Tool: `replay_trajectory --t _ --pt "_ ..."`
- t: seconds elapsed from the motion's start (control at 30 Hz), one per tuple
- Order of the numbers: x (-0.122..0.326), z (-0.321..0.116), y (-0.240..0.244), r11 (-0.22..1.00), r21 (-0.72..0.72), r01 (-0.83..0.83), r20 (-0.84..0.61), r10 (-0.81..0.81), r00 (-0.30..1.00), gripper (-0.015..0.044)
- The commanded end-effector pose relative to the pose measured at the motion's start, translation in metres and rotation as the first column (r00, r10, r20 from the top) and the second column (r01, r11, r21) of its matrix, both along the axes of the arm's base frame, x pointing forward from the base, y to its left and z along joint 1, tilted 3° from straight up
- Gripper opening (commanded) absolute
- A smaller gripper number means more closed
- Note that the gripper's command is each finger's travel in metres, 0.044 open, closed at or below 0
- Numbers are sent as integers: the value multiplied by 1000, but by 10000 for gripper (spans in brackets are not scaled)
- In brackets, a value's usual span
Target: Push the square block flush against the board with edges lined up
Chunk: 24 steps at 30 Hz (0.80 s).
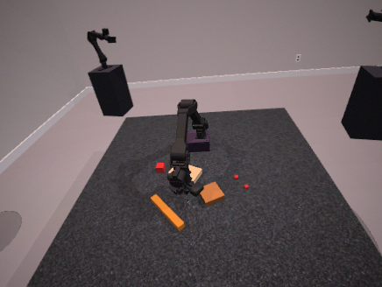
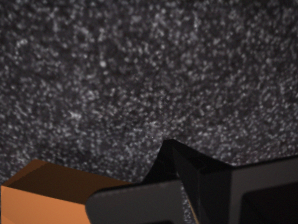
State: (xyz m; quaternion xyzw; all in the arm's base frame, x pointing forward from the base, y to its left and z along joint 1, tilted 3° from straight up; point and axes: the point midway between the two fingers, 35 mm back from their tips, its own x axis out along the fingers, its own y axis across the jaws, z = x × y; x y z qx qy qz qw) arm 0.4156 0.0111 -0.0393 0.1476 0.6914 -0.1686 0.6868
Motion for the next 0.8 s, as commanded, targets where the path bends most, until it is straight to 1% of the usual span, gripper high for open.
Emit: replay_trajectory --t 0.0,0.13,0.17,0.27,0.33,0.57,0.63,0.77 --pt "-8 0 3 1000 -2 5 -1 -5 1000 0" --pt "-12 0 4 1000 -2 5 -1 -5 1000 0" --pt "-7 3 3 1000 0 0 -2 0 1000 0" --pt "-6 42 4 1000 -1 4 -1 -4 1000 0" --pt "-6 55 5 1000 -2 5 0 -5 1000 0" --pt "-7 52 3 1000 0 -2 7 2 1000 0" --pt "-19 57 -7 1000 -1 -16 6 16 1000 0" --pt "-60 68 -35 998 -3 -58 0 58 998 0"
